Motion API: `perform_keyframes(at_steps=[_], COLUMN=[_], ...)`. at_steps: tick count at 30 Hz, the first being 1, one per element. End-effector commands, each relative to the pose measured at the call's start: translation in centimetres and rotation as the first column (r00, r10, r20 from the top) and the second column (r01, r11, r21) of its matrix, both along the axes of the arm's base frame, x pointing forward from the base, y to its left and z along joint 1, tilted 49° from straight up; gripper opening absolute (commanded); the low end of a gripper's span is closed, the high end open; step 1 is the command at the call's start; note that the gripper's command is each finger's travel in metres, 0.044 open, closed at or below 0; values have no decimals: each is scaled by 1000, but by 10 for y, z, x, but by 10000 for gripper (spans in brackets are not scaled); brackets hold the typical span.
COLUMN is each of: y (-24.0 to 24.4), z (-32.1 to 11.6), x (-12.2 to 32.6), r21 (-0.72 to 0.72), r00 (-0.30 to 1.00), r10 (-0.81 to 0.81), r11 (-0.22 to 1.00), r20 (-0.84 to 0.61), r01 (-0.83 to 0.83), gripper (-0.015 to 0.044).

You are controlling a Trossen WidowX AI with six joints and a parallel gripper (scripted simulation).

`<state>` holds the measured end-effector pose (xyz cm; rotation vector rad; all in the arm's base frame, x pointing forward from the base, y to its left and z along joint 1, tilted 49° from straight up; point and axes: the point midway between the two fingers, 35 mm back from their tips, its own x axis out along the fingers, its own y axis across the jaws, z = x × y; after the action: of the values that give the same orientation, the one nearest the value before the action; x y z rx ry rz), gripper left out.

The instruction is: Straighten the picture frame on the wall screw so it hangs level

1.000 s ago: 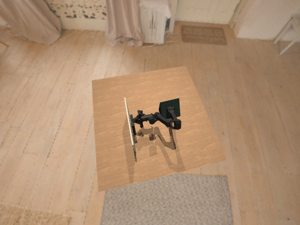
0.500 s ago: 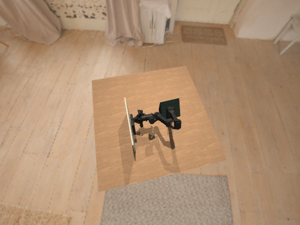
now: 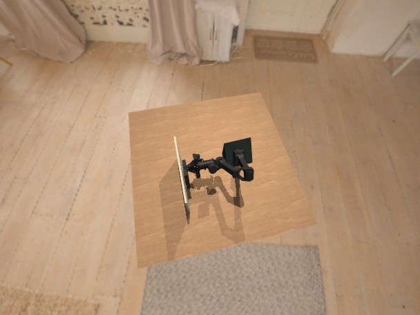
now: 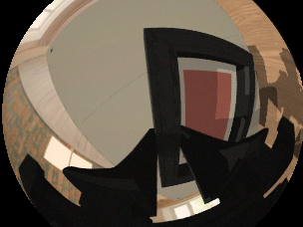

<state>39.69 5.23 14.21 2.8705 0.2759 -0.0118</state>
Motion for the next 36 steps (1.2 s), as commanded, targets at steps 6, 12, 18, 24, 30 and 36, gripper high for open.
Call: perform_keyframes(at_steps=[6,12,18,24,30,36], y=[-2,-2,-1,-1,0,-1], z=[4,5,5,8,10,10], x=[1,1,1,1,1,1], r21=[5,5,5,5,5,5], r00=[1000,1000,1000,1000,1000,1000], r10=[-8,-8,-8,-8,-8,-8], r11=[1000,1000,1000,1000,1000,1000], r20=[9,9,9,9,9,9], r01=[8,8,8,8,8,8], gripper=[0,0,0,0,0,0])
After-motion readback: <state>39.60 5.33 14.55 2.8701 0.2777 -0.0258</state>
